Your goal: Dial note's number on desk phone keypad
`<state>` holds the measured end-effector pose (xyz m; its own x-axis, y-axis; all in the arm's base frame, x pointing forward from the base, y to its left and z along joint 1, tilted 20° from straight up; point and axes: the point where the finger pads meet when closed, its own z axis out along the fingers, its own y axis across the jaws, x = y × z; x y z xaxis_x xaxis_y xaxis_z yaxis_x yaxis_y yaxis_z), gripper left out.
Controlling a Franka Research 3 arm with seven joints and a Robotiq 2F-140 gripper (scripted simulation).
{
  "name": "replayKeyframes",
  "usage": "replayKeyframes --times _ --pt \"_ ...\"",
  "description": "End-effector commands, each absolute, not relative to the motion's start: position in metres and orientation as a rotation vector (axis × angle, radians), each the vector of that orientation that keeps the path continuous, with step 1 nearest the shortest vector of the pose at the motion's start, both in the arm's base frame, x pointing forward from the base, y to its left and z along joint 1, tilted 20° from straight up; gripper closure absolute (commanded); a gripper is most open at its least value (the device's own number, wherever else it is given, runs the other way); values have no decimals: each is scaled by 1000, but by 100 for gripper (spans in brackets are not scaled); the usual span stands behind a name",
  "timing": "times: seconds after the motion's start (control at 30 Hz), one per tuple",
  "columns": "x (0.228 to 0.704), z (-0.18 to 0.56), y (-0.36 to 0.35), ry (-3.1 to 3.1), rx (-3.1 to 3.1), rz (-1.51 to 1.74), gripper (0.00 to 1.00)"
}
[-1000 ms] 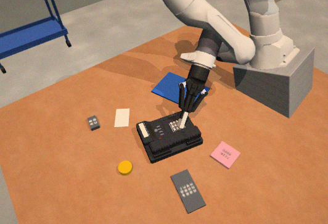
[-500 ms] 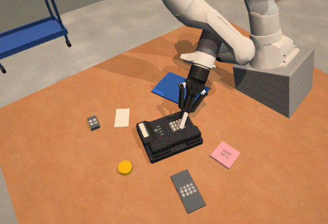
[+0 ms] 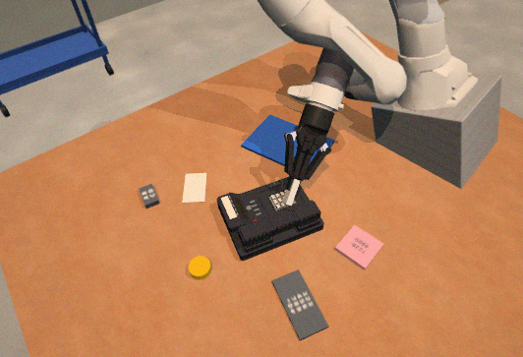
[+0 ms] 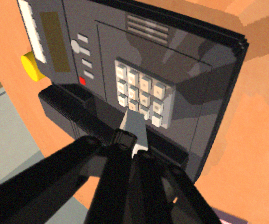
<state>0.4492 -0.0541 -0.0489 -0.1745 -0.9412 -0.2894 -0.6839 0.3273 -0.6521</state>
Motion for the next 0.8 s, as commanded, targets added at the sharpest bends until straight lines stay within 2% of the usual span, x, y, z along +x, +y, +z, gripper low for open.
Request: replayKeyframes --times 0.0,0.77 --pt "449 -49 -55 1930 -1433 -503 100" --pt "449 -52 -56 1930 -1433 -503 100"
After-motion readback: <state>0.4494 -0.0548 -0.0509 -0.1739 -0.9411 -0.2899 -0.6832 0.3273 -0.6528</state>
